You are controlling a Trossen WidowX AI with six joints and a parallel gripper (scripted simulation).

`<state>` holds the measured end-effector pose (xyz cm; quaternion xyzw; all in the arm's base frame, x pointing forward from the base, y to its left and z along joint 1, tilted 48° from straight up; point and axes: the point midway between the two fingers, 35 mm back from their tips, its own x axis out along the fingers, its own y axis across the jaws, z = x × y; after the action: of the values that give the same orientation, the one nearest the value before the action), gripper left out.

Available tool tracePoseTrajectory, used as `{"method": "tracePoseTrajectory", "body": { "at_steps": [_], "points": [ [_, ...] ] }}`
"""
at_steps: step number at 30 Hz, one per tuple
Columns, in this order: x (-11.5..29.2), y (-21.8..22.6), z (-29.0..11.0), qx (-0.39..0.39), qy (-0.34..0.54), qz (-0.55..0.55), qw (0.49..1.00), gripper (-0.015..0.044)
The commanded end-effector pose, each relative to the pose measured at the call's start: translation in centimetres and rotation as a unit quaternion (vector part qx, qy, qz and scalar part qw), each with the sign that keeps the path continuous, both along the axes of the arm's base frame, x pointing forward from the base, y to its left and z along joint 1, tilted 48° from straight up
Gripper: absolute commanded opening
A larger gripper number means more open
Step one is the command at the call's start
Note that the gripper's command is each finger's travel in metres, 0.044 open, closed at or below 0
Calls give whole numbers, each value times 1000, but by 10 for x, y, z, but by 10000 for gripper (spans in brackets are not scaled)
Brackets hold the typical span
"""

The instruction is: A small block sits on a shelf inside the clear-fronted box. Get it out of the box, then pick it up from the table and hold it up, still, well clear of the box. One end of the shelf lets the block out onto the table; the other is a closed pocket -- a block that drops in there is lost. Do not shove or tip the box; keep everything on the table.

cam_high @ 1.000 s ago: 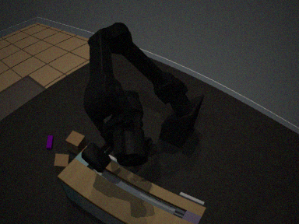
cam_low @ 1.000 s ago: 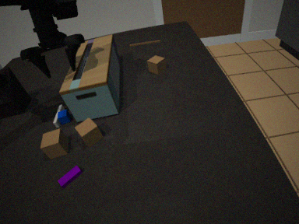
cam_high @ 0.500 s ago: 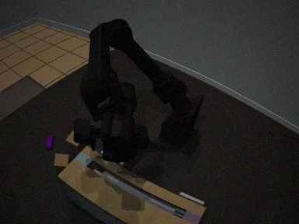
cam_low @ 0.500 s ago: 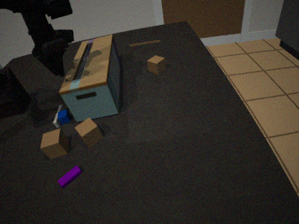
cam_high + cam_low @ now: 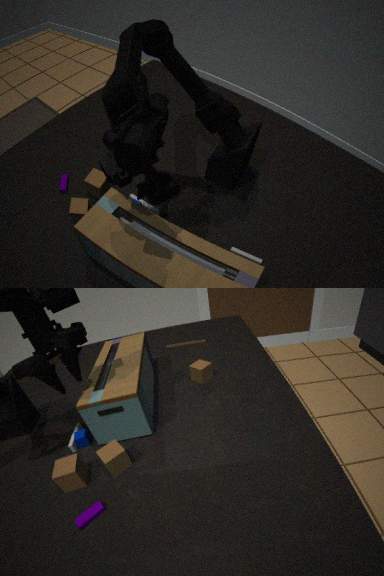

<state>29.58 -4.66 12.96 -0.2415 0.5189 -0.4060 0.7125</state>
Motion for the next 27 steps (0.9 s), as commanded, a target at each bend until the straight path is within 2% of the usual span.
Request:
{"method": "tracePoseTrajectory", "body": {
  "at_steps": [1,10,19,27],
  "points": [
    [-18,-8,10,129,-423,-254,860,285],
    [-23,-11,16,194,-604,-382,671,285],
    [-28,-13,23,250,-722,-487,422,285],
    [-31,-15,28,282,-764,-553,175,285]
  ]
}}
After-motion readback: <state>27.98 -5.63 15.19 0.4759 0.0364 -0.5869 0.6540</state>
